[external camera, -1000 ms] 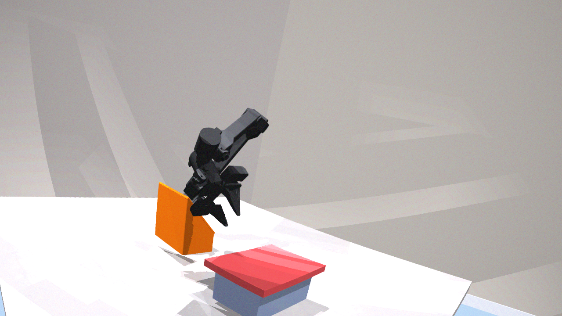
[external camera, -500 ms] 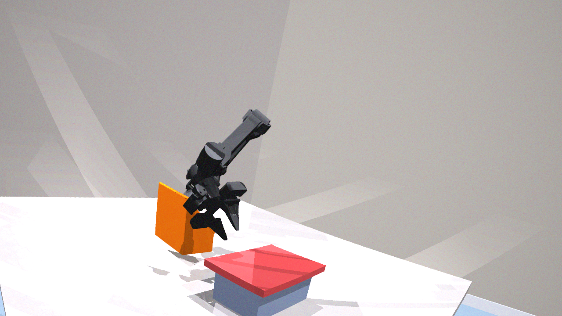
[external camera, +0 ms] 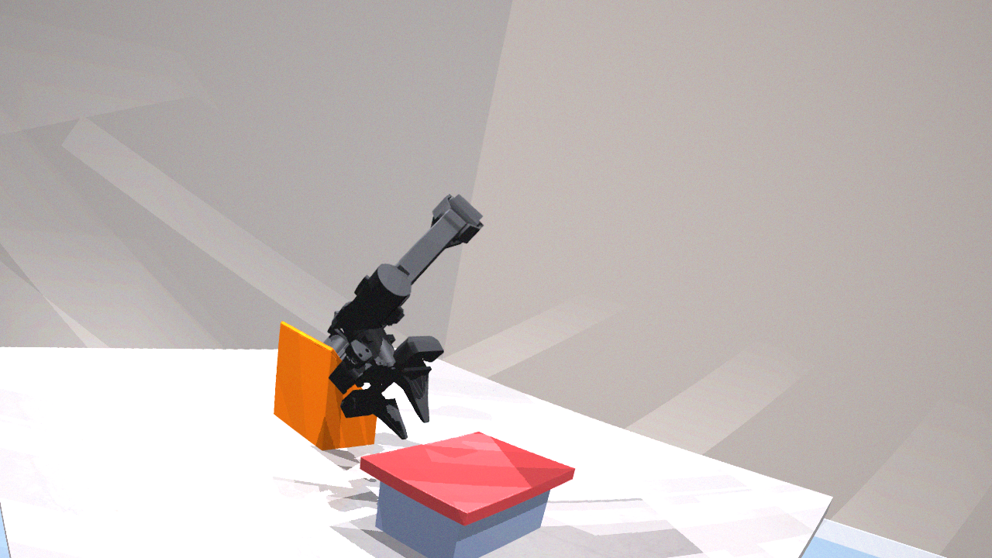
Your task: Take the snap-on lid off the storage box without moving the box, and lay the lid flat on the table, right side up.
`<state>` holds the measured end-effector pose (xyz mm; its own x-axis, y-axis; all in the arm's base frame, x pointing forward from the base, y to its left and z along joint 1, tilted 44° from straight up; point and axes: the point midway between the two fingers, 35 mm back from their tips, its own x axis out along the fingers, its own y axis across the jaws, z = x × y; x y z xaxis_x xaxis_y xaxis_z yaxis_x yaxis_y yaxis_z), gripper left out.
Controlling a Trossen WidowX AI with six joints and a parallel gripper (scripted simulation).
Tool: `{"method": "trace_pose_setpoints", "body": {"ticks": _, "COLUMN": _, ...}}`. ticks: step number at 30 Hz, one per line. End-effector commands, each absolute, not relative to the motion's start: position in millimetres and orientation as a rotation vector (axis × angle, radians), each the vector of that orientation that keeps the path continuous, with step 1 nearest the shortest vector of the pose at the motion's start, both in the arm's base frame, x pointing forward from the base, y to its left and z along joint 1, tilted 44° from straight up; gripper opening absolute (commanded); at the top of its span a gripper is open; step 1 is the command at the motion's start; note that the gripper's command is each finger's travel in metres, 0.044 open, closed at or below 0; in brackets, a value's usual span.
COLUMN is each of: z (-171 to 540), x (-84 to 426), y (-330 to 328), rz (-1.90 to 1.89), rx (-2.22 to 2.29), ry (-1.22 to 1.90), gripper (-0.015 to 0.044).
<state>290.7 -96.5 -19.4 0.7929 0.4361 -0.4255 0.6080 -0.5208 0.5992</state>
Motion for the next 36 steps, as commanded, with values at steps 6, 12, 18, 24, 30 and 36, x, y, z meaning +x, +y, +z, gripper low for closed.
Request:
{"method": "trace_pose_setpoints", "body": {"ticks": 6, "z": -26.1, "x": 300.9, "y": -89.6, "rz": -0.292, "rx": 2.208, "ry": 0.768, "gripper": 0.0235}}
{"method": "trace_pose_setpoints", "body": {"ticks": 12, "z": -29.2, "x": 308.4, "y": -84.4, "rz": -0.288, "rx": 2.211, "ry": 0.766, "gripper": 0.0235}}
{"method": "trace_pose_setpoints", "body": {"ticks": 18, "z": -32.0, "x": 315.8, "y": -78.7, "rz": -0.281, "rx": 2.216, "ry": 0.762, "gripper": 0.0235}}
{"method": "trace_pose_setpoints", "body": {"ticks": 24, "z": -33.3, "x": 319.8, "y": -75.1, "rz": -0.276, "rx": 2.22, "ry": 0.759, "gripper": 0.0209}}
{"method": "trace_pose_setpoints", "body": {"ticks": 30, "z": -33.3, "x": 319.8, "y": -75.1, "rz": -0.276, "rx": 2.22, "ry": 0.759, "gripper": 0.013}}
{"method": "trace_pose_setpoints", "body": {"ticks": 36, "z": -33.3, "x": 319.8, "y": -75.1, "rz": -0.276, "rx": 2.22, "ry": 0.759, "gripper": 0.009}}
